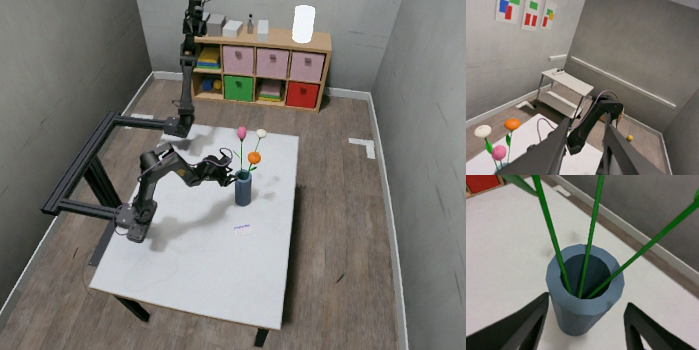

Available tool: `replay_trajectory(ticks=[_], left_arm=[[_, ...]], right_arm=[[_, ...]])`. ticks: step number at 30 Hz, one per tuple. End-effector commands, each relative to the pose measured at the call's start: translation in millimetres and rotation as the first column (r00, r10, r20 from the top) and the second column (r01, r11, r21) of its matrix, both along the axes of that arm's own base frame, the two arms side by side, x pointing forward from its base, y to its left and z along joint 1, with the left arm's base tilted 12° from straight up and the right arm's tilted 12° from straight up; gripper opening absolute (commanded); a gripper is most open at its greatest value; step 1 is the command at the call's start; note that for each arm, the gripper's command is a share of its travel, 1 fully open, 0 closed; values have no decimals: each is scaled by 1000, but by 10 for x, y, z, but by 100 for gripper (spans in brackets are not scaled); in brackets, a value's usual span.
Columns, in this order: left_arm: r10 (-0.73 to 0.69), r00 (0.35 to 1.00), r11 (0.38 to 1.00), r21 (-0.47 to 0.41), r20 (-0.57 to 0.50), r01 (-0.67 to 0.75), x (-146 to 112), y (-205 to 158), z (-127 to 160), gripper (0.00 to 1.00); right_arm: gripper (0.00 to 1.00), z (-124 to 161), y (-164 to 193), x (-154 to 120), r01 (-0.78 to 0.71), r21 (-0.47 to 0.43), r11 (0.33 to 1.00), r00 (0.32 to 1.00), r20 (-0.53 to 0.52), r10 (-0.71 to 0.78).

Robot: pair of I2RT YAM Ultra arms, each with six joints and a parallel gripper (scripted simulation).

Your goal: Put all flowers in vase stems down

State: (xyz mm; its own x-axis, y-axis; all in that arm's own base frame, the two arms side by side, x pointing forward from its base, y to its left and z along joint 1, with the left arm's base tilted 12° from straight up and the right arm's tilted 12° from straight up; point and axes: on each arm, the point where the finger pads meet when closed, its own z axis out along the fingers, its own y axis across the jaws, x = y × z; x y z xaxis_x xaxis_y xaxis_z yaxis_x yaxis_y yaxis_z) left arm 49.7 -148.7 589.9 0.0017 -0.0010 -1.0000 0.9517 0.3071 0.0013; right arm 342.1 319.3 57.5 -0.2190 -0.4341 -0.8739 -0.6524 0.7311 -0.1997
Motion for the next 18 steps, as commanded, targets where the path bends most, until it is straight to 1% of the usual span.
replay_trajectory(ticks=[1, 9, 18], left_arm=[[-2, 1000, 1000, 9, -10, 2, 4, -49, 7, 30], [-2, 1000, 1000, 9, -10, 2, 4, -49, 7, 30], [-2, 1000, 1000, 9, -10, 2, 4, -49, 7, 30]], right_arm=[[60, 144, 64, -5, -7, 33, 999, 1000, 27, 6], [60, 40, 46, -12, -6, 17, 1000, 1000, 12, 6], [60, 345, 139, 20, -5, 47, 999, 999, 38, 4]])
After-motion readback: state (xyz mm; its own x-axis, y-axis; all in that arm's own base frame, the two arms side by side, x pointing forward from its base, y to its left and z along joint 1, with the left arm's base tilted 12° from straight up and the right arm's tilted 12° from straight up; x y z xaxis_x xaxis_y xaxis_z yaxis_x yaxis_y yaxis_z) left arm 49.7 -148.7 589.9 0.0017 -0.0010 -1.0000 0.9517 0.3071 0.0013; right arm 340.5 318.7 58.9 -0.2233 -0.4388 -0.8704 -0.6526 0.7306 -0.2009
